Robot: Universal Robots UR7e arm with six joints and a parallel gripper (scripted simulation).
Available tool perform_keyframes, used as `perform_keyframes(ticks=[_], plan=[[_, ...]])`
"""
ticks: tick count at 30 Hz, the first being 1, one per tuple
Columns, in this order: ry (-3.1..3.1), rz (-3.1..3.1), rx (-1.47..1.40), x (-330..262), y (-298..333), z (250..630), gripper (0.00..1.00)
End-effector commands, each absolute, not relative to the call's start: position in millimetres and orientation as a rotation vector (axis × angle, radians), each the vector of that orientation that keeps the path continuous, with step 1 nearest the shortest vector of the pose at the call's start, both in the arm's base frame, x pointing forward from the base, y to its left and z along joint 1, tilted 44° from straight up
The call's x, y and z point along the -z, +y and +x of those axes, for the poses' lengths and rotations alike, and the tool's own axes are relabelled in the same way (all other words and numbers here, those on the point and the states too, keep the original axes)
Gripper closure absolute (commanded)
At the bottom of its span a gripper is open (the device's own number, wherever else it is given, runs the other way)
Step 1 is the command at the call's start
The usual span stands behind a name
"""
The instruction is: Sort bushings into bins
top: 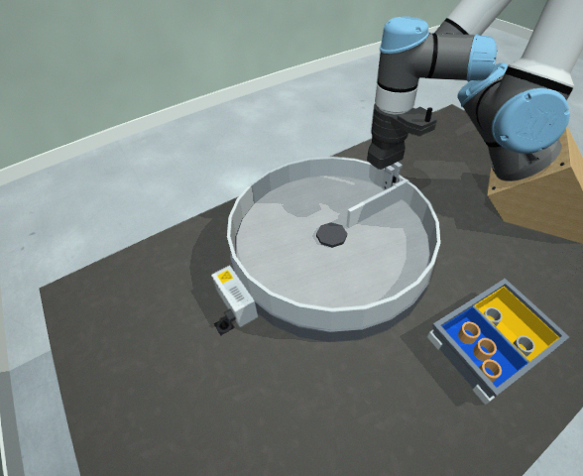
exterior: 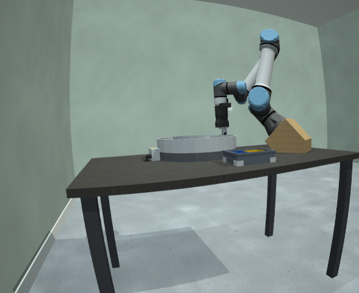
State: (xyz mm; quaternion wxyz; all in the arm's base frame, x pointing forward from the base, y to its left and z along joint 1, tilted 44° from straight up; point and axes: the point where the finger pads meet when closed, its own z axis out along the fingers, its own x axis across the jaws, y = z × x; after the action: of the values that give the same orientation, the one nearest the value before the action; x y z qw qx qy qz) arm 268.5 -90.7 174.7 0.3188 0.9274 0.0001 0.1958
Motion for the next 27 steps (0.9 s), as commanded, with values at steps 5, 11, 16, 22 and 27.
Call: perform_keyframes(ticks=[5, 11, 16, 22, 27], plan=[[0.000, 2.438, -0.516, -177, -89, 268, 1.00], [0.000, 2.438, -0.516, -179, -88, 267, 1.00], [0.000, 2.438, -0.516, -179, -87, 266, 1.00], [0.000, 2.438, -0.516, -186, -82, 263, 1.00], [0.000, 2.438, -0.516, -197, -73, 258, 1.00]])
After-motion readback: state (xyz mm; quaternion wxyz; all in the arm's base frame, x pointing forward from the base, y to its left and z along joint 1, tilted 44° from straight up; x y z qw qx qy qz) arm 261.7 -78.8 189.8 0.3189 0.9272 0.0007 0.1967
